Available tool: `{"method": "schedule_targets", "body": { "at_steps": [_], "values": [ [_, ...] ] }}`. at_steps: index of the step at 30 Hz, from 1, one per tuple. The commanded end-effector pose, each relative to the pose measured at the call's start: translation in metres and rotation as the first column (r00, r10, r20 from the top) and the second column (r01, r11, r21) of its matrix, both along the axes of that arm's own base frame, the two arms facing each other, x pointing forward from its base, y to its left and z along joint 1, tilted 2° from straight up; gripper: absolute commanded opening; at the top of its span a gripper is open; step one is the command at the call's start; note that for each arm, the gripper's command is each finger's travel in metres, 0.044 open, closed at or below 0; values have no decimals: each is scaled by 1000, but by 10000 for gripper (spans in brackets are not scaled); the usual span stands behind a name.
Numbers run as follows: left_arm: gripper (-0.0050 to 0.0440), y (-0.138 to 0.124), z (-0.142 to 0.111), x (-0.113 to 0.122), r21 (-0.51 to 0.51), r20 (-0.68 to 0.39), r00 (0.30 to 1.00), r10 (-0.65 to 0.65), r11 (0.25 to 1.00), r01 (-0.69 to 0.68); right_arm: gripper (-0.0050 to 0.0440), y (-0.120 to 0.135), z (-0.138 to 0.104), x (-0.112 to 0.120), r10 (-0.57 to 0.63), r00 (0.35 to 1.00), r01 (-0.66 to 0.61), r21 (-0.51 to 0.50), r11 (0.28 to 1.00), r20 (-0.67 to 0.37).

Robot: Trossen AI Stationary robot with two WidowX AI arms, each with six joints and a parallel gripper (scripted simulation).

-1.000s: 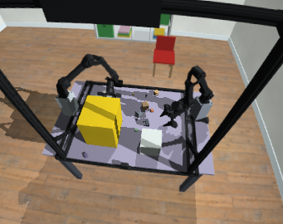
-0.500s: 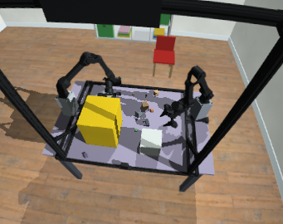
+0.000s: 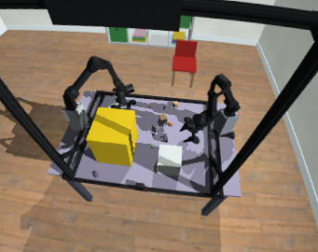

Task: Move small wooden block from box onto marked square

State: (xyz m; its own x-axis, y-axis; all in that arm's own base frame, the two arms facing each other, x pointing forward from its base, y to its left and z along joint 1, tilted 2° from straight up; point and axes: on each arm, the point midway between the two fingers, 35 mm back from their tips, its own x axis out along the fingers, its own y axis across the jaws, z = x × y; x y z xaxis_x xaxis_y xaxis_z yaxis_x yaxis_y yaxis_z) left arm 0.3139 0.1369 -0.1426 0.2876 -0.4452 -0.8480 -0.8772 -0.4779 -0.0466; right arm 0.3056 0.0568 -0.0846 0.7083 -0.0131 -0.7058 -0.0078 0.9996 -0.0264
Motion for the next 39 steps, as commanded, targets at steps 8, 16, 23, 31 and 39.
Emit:
{"method": "schedule_targets", "body": {
  "at_steps": [8,16,23,31,39],
  "values": [
    [0,26,5,9,154,91,973,213,962,-225,400,-1,0,0,-8,1000,8,0,1000,2],
    [0,28,6,18,209,158,955,251,937,-280,400,-1,0,0,-8,1000,8,0,1000,2],
    [0,31,9,22,242,240,910,339,887,-394,400,-1,0,0,-8,1000,8,0,1000,2],
    [0,37,9,14,215,273,834,479,815,-538,400,-1,0,0,-8,1000,8,0,1000,2],
    [0,43,12,-1,147,307,689,657,682,-716,400,-1,0,0,-8,1000,8,0,1000,2]
  ]
}}
